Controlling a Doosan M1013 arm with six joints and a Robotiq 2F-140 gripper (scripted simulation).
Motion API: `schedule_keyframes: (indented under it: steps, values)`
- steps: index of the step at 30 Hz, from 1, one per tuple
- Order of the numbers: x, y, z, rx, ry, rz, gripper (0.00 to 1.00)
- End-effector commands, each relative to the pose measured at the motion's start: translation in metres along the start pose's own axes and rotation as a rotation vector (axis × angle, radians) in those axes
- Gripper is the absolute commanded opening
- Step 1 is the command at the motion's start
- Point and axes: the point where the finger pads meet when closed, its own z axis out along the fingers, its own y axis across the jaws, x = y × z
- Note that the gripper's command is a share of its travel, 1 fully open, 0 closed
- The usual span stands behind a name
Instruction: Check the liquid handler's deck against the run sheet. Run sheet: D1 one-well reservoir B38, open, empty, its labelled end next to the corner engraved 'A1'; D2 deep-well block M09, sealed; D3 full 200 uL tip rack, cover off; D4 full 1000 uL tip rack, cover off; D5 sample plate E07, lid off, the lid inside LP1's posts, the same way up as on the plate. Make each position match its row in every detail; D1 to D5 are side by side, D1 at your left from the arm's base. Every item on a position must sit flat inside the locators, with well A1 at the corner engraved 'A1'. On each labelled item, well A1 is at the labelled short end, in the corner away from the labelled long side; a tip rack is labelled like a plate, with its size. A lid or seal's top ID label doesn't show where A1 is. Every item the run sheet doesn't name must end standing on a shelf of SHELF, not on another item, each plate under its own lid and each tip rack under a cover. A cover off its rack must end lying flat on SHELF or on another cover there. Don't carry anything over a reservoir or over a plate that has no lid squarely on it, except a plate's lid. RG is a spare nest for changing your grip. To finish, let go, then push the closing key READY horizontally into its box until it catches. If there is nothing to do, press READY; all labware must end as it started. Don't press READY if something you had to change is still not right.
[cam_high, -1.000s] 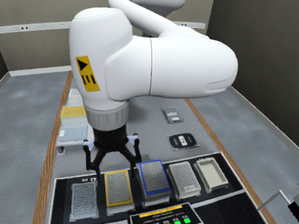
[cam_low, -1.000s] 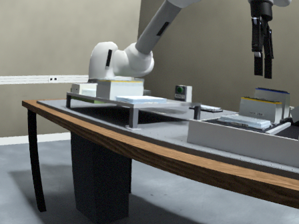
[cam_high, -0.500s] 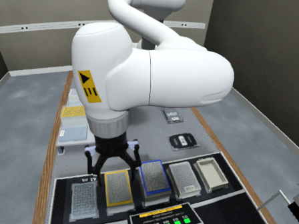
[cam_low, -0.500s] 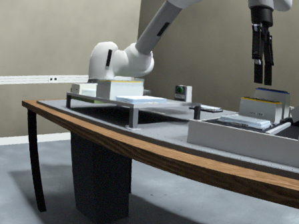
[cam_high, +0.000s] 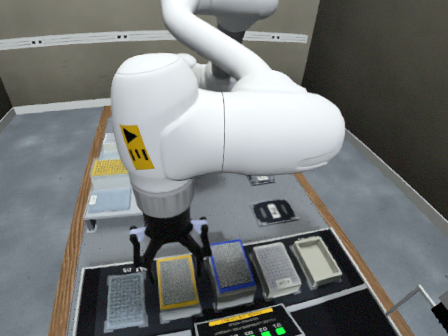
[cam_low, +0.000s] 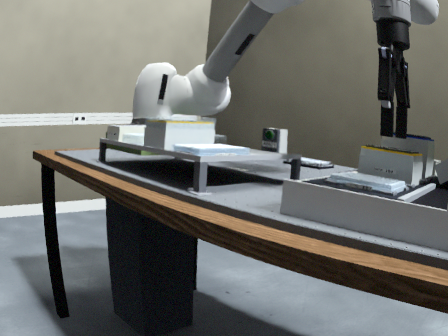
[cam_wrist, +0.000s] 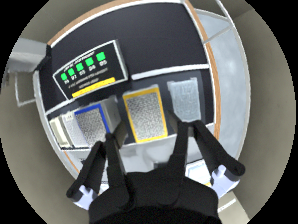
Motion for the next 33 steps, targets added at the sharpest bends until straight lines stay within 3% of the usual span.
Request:
schedule_keyframes:
  steps: [1,33]
  values:
    - [0.000,-0.003,0.011,-0.001,0.001,-0.001,0.66]
    - [0.000,-0.003,0.058,-0.001,0.001,-0.001,0.66]
